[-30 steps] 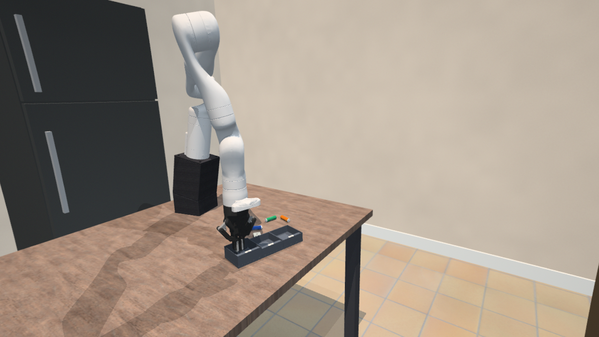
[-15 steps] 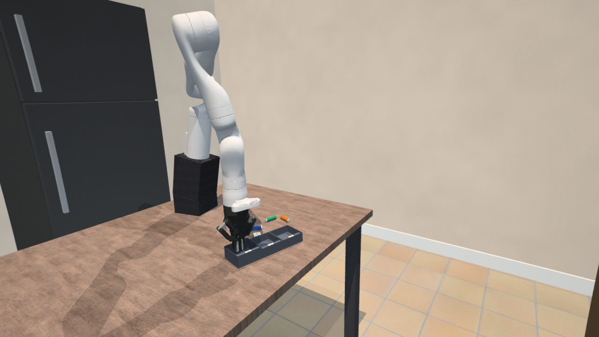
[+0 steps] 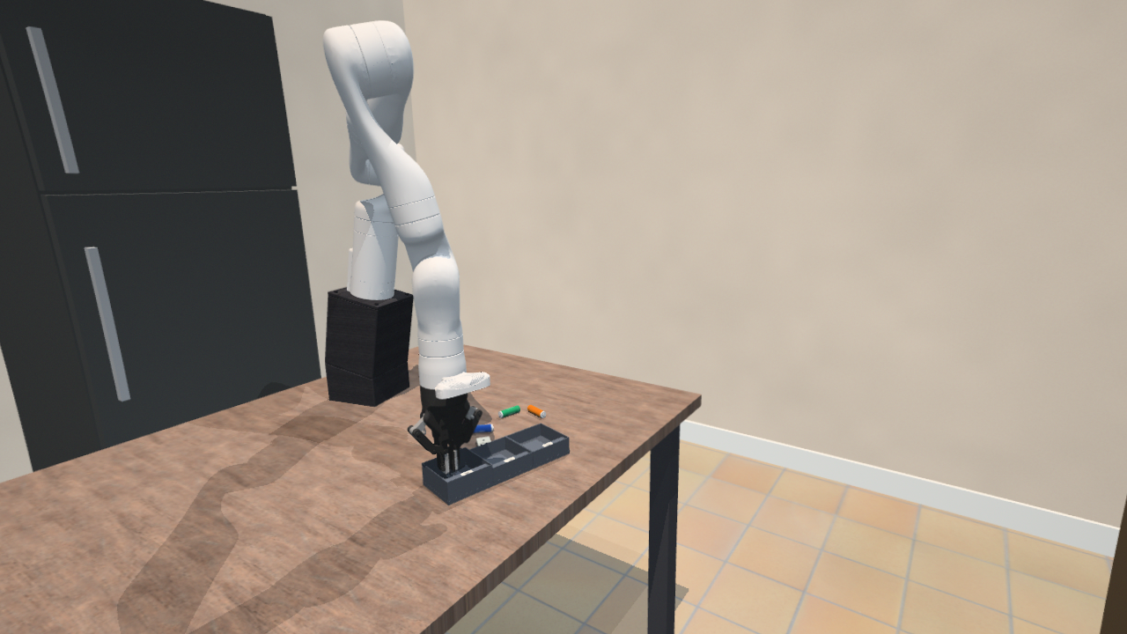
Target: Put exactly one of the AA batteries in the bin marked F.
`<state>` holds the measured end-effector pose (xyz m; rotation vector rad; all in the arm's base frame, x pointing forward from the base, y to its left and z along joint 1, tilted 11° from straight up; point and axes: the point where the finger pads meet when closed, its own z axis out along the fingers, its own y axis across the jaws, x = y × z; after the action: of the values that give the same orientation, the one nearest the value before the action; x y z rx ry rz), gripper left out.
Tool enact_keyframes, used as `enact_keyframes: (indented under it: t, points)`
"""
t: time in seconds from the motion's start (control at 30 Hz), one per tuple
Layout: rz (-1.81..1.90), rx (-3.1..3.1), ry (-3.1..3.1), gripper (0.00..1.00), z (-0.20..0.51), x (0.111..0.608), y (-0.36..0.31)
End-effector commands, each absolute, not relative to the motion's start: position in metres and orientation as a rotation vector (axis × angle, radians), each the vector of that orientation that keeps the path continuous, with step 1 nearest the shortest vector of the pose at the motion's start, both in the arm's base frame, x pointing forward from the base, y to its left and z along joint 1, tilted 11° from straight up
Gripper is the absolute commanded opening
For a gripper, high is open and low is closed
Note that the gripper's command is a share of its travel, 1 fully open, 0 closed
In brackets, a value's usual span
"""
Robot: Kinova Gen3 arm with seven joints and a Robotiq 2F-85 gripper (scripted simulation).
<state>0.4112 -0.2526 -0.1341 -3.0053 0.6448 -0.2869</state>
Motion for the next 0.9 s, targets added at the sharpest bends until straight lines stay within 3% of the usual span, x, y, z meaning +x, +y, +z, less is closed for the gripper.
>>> enact_keyframes:
  t: [0.0, 0.87]
  points:
    - [-0.289, -3.006, 0.645, 0.09, -0.133, 0.412, -0.253]
    - [-0.289, -3.006, 0.645, 0.09, -0.106, 0.406, -0.253]
